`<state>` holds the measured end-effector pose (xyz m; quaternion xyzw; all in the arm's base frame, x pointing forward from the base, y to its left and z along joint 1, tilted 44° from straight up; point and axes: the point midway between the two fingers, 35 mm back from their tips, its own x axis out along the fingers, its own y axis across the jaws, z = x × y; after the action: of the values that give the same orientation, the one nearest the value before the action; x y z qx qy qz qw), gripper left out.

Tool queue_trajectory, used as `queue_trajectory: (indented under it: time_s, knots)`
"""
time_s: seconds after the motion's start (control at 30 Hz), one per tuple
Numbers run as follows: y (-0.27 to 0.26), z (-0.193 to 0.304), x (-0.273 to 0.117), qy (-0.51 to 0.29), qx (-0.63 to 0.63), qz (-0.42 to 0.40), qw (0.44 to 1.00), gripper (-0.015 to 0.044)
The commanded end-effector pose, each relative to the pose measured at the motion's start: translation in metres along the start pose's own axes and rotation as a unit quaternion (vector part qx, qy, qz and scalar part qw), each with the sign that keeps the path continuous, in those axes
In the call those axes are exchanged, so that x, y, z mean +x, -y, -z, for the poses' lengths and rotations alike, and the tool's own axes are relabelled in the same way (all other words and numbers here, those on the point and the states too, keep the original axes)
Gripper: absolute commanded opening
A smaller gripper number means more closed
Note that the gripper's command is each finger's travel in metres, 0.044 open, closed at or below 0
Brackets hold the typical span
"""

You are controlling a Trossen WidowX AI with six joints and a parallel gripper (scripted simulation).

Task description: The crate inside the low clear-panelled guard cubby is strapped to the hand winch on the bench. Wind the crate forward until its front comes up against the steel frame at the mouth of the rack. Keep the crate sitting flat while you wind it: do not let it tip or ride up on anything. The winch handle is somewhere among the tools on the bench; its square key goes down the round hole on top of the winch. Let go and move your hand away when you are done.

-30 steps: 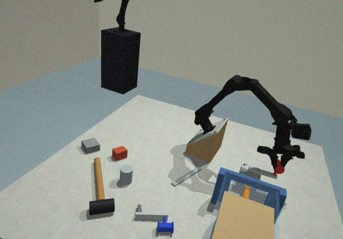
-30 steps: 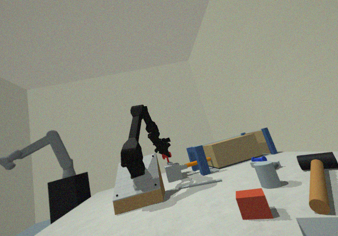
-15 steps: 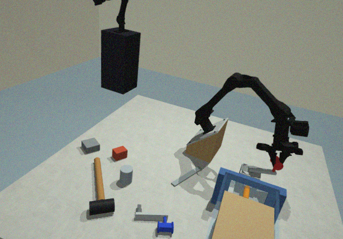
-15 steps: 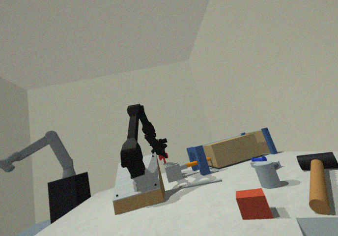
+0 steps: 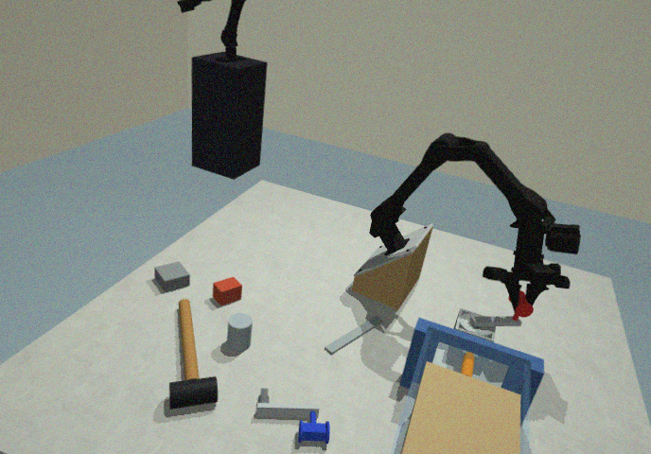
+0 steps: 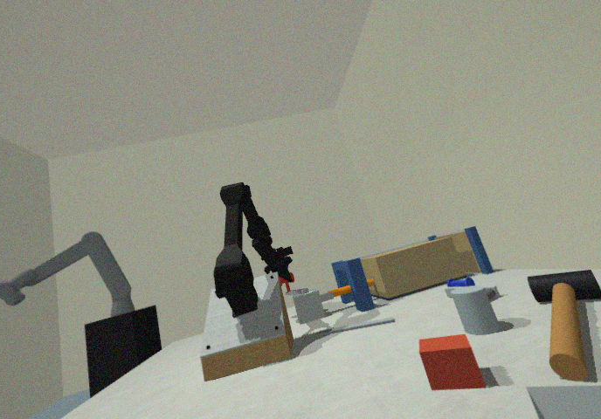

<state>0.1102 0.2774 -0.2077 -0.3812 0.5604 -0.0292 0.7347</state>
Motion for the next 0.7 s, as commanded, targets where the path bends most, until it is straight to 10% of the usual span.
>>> queue_trajectory:
  time_s: [0.0,0.67]
  knots:
    - [0.004,0.017,-0.004,-0.014,-0.01,0.003,1.0,0.0]
    - [0.02,0.042,-0.015,-0.015,-0.01,0.004,1.0,0.0]
